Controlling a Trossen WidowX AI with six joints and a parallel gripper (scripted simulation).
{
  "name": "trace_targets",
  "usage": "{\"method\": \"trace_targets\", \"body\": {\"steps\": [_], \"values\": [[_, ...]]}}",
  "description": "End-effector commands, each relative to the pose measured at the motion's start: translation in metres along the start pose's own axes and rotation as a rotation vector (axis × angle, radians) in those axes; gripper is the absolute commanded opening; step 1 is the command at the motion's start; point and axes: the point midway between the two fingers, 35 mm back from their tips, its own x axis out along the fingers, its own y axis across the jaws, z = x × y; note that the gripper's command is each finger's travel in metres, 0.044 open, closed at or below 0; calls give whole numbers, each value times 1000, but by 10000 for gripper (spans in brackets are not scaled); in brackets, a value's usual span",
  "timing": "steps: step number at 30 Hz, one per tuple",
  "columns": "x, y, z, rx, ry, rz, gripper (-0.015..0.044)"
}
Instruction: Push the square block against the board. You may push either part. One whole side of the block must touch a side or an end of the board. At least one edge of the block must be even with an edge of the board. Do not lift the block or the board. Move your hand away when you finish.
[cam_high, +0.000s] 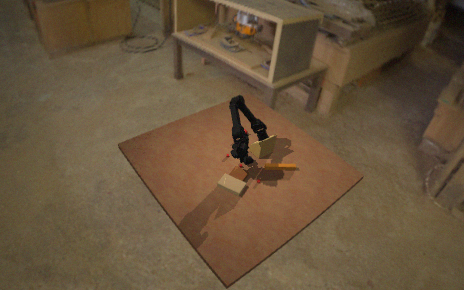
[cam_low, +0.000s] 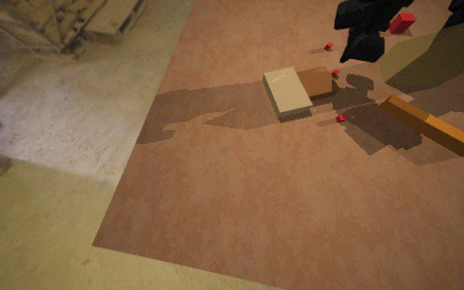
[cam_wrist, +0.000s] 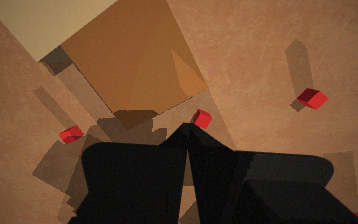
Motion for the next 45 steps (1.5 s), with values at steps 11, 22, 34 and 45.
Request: {"method": "trace_targets", "body": {"steps": [11, 22, 34, 45], "values": [[0, -1, 38, 496, -5, -4, 0], [1, -6, 67, 875, -7, -5, 0], [3, -12, 91, 1201, -13, -8, 0], [59, -13, 91, 1201, -15, -9, 0]]}}
